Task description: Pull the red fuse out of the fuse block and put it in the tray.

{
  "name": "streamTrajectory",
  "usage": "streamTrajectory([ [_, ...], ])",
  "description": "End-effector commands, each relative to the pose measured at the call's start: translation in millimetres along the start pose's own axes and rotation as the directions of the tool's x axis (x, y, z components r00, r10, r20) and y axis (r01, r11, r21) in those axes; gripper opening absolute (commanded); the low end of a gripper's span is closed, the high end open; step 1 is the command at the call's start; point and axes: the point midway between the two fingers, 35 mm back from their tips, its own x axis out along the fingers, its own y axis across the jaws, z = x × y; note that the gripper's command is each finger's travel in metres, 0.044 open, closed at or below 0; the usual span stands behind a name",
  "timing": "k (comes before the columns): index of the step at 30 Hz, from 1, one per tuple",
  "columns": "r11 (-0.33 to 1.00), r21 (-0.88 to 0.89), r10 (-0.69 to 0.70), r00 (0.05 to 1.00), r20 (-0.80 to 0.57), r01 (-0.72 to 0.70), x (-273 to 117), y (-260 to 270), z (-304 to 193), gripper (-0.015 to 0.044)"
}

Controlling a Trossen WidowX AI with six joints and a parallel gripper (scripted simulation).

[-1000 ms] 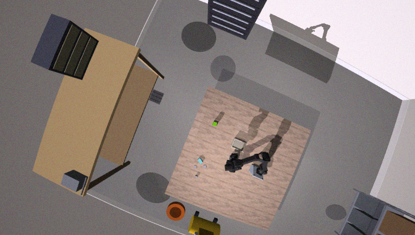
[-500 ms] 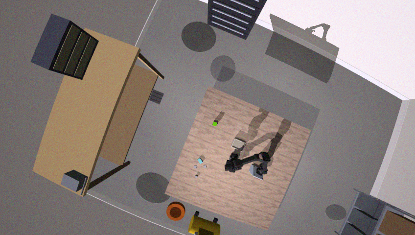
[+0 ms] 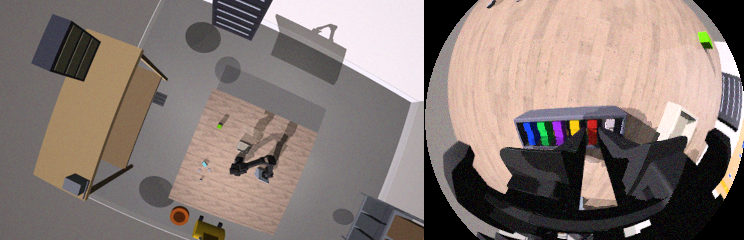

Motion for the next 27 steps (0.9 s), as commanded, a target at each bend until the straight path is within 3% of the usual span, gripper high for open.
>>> streamTrajectory([
  [1,1.0,-0.004,-0.005,1.0,-0.002,0.005,1.2,-0.7,-0.5,0.0067],
  [23,1.0,-0.004,-0.005,1.0,-0.002,0.005,1.2,-0.7,-0.5,0.0067],
  [27,1.0,0.0,0.0,1.0,0.0,0.0,0.0,0.0,0.0,0.004],
])
